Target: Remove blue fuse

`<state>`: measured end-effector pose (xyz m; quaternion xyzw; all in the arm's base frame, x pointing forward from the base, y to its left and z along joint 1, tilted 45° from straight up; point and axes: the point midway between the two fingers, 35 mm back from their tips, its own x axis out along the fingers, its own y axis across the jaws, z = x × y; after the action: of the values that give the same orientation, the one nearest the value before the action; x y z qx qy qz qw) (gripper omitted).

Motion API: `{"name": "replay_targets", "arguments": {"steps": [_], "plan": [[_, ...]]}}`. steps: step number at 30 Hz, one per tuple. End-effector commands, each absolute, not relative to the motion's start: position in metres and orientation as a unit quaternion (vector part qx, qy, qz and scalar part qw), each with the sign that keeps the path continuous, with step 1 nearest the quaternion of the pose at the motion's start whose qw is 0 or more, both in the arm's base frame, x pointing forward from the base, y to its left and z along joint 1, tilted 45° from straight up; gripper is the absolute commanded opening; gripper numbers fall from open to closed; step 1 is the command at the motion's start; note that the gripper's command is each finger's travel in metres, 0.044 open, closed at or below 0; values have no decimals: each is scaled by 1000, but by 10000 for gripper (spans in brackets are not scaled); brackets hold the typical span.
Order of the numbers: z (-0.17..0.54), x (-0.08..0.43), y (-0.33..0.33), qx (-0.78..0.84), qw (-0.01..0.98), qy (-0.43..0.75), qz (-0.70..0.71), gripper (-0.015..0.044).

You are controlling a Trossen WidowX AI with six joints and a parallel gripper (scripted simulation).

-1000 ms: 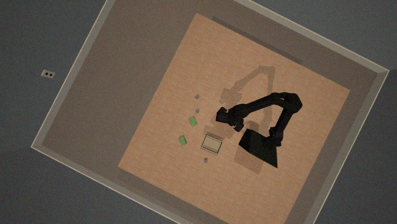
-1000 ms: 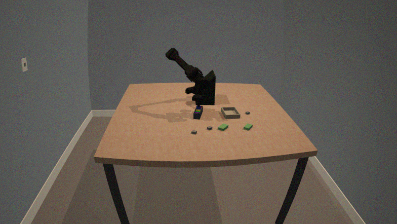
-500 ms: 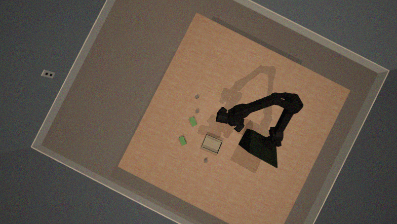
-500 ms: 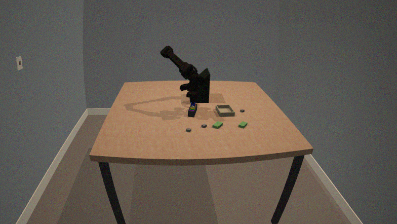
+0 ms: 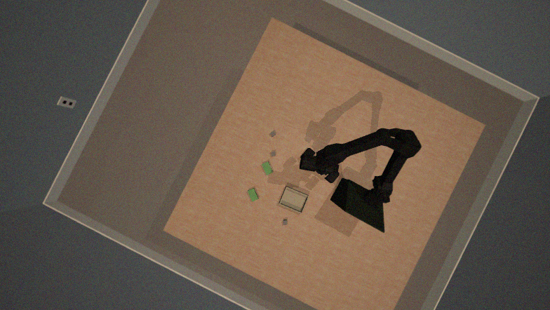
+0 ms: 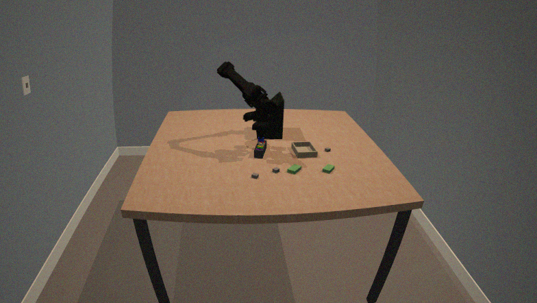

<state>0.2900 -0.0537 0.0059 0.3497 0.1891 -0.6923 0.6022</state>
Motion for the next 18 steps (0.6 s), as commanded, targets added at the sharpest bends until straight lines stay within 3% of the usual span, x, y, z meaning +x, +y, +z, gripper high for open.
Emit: {"name": "replay_targets", "arguments": {"steps": [1, 18], "plan": [[10, 291, -49, 353, 601, 189, -692, 0], [15, 296, -28, 355, 600, 191, -691, 0]]}}
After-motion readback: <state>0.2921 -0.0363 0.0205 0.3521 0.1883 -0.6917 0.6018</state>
